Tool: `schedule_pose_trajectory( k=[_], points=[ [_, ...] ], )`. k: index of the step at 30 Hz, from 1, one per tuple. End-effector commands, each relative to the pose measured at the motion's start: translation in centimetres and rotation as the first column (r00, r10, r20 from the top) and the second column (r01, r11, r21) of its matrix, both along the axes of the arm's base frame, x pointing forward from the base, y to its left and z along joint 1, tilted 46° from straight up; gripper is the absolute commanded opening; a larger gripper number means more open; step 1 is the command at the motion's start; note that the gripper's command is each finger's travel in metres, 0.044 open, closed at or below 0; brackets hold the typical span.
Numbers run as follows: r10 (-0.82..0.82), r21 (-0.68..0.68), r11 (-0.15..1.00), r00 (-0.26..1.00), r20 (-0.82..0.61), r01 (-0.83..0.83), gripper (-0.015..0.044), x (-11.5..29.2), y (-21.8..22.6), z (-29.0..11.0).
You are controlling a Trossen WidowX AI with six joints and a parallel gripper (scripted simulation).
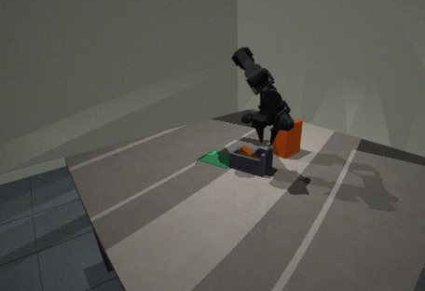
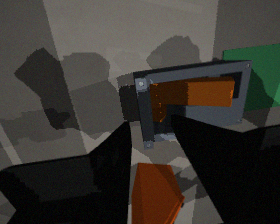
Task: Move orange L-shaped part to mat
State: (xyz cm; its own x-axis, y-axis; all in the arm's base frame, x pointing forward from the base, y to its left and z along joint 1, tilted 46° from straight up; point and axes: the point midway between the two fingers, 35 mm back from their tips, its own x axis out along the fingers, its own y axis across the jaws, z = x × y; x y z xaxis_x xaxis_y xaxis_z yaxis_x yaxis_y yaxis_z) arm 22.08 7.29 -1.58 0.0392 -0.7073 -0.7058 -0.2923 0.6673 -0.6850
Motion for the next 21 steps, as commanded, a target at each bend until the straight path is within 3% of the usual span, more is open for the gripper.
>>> schedule_pose_trajectory(
  k=[1, 21],
  points=[
    [-0.006, -0.013, 1.0, 1.0, -0.012, 0.006, 0.018, -0.2, -3.1, -2.7],
    [-0.007, -0.014, 1.0, 1.0, -0.011, 0.006, 0.018, -0.2, -5.3, -4.7]
  ],
)
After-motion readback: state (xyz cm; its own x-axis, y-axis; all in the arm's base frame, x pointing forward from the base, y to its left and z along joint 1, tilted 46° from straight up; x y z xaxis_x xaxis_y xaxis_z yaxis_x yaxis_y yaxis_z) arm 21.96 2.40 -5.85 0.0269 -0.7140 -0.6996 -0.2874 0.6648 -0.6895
